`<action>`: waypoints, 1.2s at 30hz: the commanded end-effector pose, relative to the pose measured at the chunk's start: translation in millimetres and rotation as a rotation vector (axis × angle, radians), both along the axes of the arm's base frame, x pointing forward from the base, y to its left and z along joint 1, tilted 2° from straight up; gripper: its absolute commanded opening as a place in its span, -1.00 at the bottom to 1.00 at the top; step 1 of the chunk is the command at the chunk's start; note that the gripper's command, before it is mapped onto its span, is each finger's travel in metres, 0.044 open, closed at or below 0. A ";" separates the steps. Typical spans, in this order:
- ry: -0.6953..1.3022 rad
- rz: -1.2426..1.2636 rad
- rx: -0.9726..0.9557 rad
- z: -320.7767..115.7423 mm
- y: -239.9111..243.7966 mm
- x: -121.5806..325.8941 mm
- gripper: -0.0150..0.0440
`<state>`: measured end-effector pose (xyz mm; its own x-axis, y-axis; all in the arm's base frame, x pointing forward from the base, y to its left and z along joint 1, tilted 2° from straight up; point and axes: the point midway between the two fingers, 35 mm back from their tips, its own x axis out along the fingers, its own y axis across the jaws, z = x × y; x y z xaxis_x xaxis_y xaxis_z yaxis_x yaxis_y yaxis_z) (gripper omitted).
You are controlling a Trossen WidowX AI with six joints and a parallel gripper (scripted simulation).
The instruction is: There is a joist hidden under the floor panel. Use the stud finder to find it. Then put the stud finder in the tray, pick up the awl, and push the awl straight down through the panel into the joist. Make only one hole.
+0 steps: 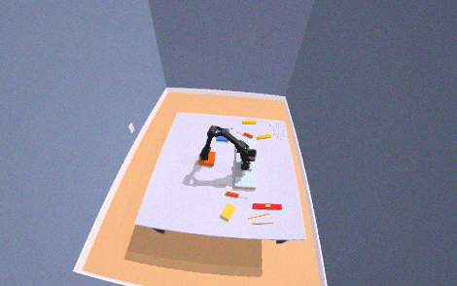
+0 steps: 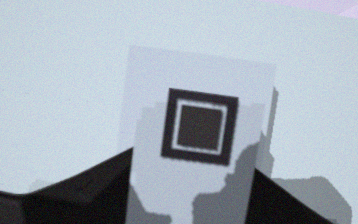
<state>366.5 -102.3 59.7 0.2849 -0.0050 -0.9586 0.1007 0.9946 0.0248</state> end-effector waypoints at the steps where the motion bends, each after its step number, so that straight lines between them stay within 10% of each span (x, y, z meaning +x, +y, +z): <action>1: 0.002 0.001 0.001 -0.2 15.9 0.7 -0.49; 36: 0.000 0.001 0.013 3.8 138.2 13.2 -0.49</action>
